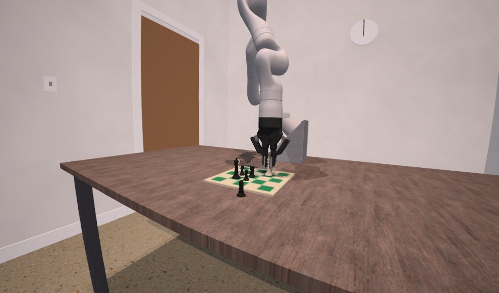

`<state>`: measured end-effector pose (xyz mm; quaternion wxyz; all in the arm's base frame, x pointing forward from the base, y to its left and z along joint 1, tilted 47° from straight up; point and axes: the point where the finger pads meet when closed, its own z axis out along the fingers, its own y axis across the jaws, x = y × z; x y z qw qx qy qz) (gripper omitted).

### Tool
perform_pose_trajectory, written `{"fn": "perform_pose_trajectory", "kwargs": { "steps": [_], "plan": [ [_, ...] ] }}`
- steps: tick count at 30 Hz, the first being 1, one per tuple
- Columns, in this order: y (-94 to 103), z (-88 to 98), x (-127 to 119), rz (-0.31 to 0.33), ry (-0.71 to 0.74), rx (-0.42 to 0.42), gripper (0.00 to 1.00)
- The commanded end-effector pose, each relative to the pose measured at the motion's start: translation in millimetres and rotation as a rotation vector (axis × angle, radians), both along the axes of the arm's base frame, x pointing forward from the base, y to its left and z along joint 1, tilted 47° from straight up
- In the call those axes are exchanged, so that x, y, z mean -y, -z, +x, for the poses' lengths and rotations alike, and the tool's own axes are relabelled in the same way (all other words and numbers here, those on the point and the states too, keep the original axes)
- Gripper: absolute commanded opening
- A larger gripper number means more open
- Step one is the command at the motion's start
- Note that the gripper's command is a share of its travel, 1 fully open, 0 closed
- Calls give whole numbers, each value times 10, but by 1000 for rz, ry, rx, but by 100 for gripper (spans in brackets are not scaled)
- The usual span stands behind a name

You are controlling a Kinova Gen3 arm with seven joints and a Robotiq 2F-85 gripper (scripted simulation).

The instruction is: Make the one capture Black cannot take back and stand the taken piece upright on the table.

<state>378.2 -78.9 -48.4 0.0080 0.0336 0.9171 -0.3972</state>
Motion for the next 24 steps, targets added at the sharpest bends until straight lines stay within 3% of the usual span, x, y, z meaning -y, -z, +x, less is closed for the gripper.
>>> {"fn": "perform_pose_trajectory", "kwargs": {
  "steps": [1, 5, 6, 8, 9, 24],
  "plan": [
    [-2, 5, -7, 1, -1, 1, 25],
    [-2, 5, -7, 1, -1, 1, 25],
    [-2, 5, -7, 1, -1, 1, 33],
    [-2, 5, -7, 1, -1, 1, 33],
    [-2, 5, -7, 1, -1, 1, 41],
    [-25, 5, -32, 1, -1, 1, 41]
  ]
}}
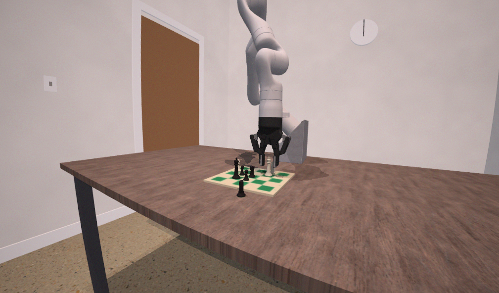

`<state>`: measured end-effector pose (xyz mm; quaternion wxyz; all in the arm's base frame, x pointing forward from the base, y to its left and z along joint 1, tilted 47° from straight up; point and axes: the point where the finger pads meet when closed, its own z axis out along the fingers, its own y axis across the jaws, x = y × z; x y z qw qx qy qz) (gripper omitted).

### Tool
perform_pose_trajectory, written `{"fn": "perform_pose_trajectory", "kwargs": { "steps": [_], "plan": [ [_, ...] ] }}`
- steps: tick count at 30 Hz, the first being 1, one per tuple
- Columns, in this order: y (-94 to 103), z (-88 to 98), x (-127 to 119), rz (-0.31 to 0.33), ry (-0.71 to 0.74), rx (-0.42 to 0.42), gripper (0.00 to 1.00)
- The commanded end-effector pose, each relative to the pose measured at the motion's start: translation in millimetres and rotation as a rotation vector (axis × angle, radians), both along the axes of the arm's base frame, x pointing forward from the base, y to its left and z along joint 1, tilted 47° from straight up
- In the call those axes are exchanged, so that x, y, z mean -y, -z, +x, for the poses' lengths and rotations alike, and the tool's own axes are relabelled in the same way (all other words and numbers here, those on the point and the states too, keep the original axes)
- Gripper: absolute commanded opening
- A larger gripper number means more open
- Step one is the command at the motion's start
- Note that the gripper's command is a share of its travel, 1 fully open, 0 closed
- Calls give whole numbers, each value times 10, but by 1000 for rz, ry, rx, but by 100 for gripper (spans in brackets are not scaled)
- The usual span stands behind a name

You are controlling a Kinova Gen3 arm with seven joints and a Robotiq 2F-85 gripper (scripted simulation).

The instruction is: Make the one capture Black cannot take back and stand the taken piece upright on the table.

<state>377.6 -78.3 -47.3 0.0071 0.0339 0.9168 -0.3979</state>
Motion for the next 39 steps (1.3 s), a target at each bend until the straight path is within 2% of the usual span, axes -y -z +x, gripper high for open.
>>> {"fn": "perform_pose_trajectory", "kwargs": {
  "steps": [1, 13, 21, 27, 28, 39],
  "plan": [
    [-28, 11, -42, 2, -2, 2, 41],
    [-418, 17, -456, 2, -2, 2, 41],
    [-573, 19, -621, 2, -2, 2, 41],
    [-607, 20, -657, 2, -2, 2, 41],
    [-607, 20, -657, 2, -2, 2, 100],
    [-607, 20, -657, 2, -2, 2, 100]
  ]
}}
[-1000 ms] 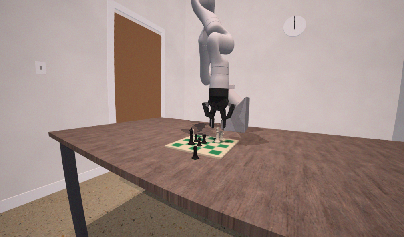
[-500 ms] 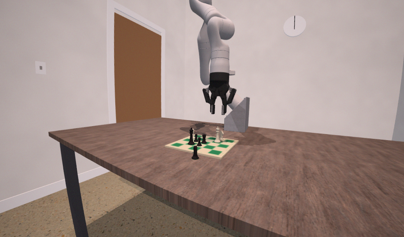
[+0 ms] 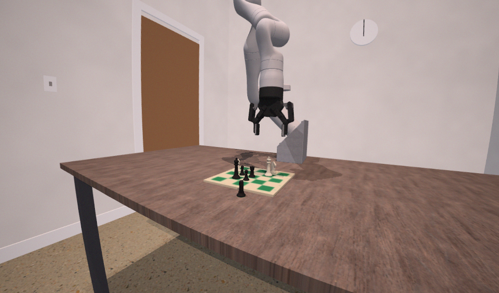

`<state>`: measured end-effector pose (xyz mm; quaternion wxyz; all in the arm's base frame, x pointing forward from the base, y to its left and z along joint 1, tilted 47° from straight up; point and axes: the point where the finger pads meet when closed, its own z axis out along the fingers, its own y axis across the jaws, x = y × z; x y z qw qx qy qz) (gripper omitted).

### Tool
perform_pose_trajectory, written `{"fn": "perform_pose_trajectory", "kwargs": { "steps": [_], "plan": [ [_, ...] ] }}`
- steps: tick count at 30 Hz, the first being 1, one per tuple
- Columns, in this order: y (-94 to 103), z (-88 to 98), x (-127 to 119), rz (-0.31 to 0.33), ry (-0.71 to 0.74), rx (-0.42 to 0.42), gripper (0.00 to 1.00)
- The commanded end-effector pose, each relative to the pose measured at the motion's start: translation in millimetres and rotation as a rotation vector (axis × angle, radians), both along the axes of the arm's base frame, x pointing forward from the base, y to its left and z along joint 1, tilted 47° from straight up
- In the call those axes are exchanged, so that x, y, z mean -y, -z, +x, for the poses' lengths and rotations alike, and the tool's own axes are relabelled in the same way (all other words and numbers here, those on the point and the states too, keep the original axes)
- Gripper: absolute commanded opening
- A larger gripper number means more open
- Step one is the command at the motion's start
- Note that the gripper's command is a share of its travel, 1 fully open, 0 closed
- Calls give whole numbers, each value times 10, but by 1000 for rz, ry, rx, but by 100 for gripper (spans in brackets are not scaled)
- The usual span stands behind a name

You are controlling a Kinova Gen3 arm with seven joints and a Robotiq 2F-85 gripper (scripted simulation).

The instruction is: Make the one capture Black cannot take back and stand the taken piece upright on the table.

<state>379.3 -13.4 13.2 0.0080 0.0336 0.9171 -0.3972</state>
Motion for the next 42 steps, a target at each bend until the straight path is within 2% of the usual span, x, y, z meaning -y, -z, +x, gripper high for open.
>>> {"fn": "perform_pose_trajectory", "kwargs": {
  "steps": [1, 16, 34, 42],
  "plan": [
    [-2, 4, -7, 1, -1, 1, 100],
    [-25, 4, -32, 1, -1, 1, 100],
    [-344, 9, -371, 1, -1, 1, 100],
    [-390, 10, -420, 1, -1, 1, 100]
  ]
}}
